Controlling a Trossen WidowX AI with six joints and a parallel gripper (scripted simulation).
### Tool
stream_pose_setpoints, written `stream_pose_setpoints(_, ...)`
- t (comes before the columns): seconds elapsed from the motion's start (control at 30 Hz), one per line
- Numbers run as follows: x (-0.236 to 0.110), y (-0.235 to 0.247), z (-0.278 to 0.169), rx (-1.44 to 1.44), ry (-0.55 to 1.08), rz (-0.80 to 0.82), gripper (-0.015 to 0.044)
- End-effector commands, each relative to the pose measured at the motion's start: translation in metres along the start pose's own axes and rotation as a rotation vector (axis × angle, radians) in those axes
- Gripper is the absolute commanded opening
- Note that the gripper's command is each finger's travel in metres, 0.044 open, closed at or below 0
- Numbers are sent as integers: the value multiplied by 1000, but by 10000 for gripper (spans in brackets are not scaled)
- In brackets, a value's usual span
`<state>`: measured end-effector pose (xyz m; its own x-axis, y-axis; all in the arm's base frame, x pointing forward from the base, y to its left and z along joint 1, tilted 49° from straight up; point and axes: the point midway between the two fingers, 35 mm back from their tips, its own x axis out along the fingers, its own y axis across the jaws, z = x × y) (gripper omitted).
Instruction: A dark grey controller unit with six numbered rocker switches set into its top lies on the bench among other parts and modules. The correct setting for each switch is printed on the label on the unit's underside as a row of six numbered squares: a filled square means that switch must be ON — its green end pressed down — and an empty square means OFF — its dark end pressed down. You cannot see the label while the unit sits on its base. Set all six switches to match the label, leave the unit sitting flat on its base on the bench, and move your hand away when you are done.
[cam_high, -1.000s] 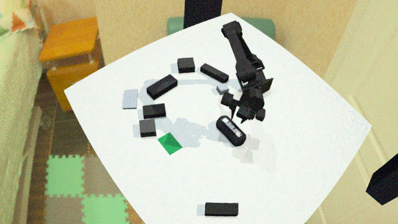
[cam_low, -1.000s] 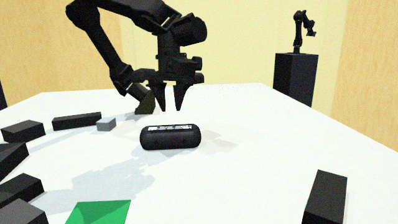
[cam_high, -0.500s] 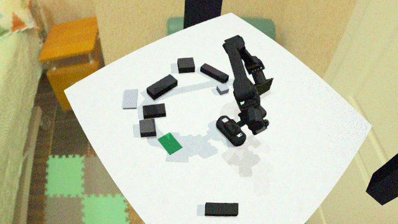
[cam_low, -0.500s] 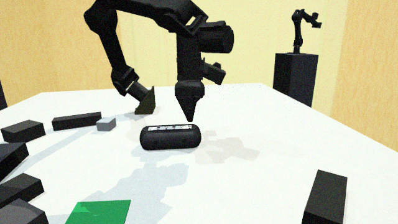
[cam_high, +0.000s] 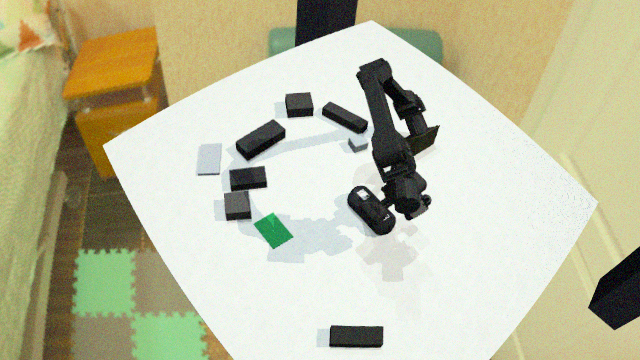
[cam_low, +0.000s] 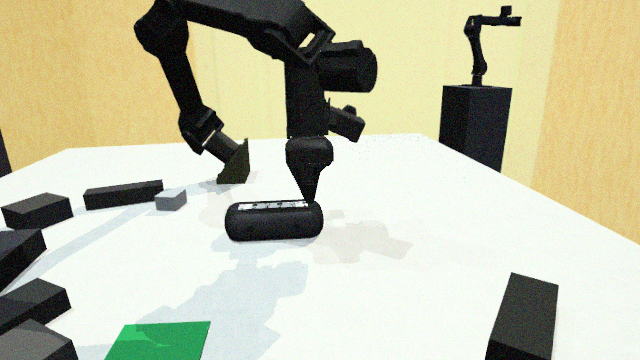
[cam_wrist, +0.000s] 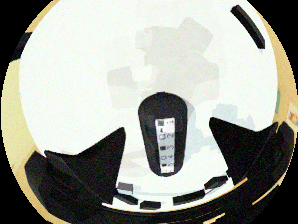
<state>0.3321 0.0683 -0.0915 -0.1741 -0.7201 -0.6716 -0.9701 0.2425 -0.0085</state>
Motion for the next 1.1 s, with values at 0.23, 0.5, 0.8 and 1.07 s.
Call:
stream_pose_setpoints(0.23,19,1,-1,-9,8,-1,440)
stream_pose_setpoints(0.5,32,1,-1,-9,9,-2,440)
stream_pose_setpoints(0.8,46,2,-2,-9,11,-2,440)
stream_pose_setpoints(1.07,47,2,-2,-9,11,-2,326)
